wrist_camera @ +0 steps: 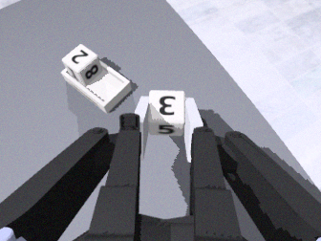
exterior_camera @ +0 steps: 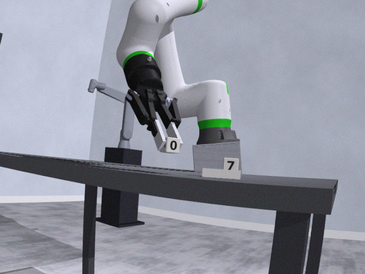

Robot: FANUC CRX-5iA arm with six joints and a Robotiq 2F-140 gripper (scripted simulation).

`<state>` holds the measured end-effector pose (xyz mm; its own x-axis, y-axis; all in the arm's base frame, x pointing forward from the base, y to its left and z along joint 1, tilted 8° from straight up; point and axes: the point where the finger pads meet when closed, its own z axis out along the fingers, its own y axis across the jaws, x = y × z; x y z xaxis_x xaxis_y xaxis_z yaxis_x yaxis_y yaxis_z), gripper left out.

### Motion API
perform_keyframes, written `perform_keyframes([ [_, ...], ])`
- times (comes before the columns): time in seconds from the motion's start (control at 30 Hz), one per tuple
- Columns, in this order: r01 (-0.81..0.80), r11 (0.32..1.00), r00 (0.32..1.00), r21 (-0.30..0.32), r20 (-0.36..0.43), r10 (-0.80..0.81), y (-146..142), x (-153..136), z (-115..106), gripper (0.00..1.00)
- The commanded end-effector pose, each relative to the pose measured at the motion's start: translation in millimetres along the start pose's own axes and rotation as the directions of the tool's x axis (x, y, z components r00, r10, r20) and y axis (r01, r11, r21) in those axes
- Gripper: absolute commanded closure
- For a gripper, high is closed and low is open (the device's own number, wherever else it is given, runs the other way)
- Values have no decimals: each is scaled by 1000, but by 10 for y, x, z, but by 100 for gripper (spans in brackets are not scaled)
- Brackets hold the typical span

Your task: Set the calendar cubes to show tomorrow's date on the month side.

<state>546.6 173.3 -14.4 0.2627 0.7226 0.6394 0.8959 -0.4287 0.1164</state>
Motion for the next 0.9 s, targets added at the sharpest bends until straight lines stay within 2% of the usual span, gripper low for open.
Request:
perform_keyframes([
  [0.0, 0, 1000, 1000, 0, -1, 0, 2, -33, 36, 76],
  [0.87, 0, 1000, 1000, 0, -1, 0, 2, -244, 247, 76],
])
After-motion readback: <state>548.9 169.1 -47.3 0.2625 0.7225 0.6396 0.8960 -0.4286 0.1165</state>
